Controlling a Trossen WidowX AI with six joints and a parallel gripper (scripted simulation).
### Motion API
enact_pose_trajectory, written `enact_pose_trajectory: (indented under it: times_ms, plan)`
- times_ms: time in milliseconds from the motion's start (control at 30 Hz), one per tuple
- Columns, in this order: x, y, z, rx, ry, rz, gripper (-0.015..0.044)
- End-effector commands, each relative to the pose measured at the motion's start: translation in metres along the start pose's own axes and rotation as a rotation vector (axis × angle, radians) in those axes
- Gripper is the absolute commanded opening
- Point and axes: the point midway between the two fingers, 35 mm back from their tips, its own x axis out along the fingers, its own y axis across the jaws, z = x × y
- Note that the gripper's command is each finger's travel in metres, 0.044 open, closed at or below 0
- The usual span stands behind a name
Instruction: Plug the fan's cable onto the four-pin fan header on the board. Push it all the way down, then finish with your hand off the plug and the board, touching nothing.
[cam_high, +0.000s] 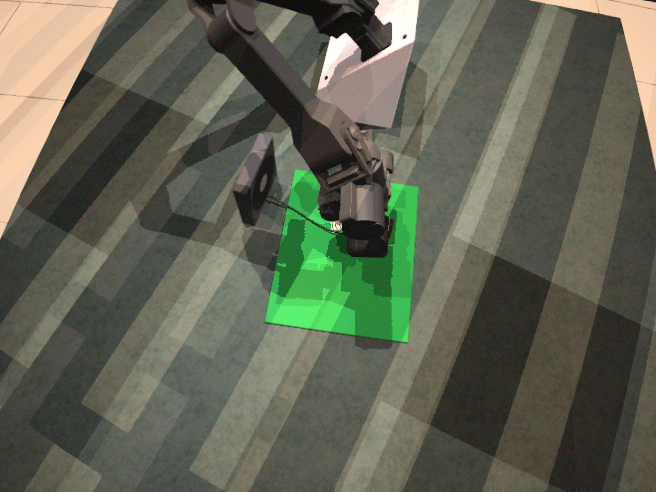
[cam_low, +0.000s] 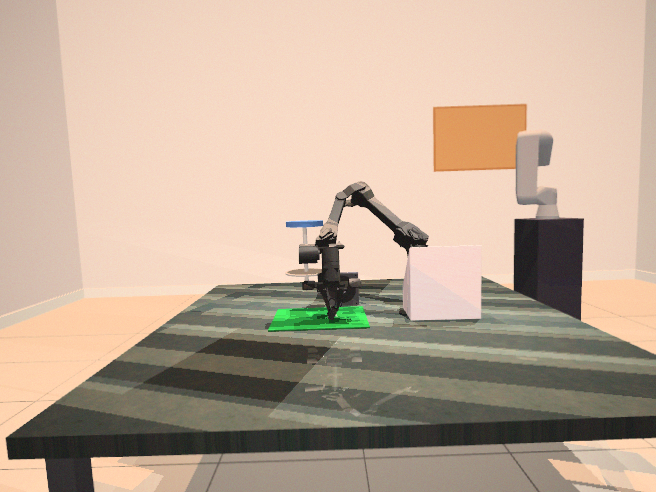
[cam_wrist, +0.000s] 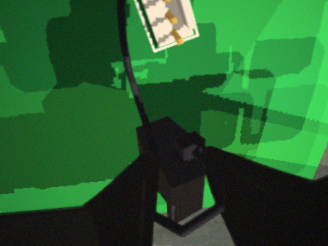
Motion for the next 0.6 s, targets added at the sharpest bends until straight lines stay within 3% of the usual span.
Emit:
enact_pose_trajectory:
  times_ms: [0,567]
  plan:
    - [-0.012,0.004,-0.004,0.005,0.004,0.009,0.0000]
    - [-0.065,0.004,-0.018,0.002,0.004,0.009,0.0000]
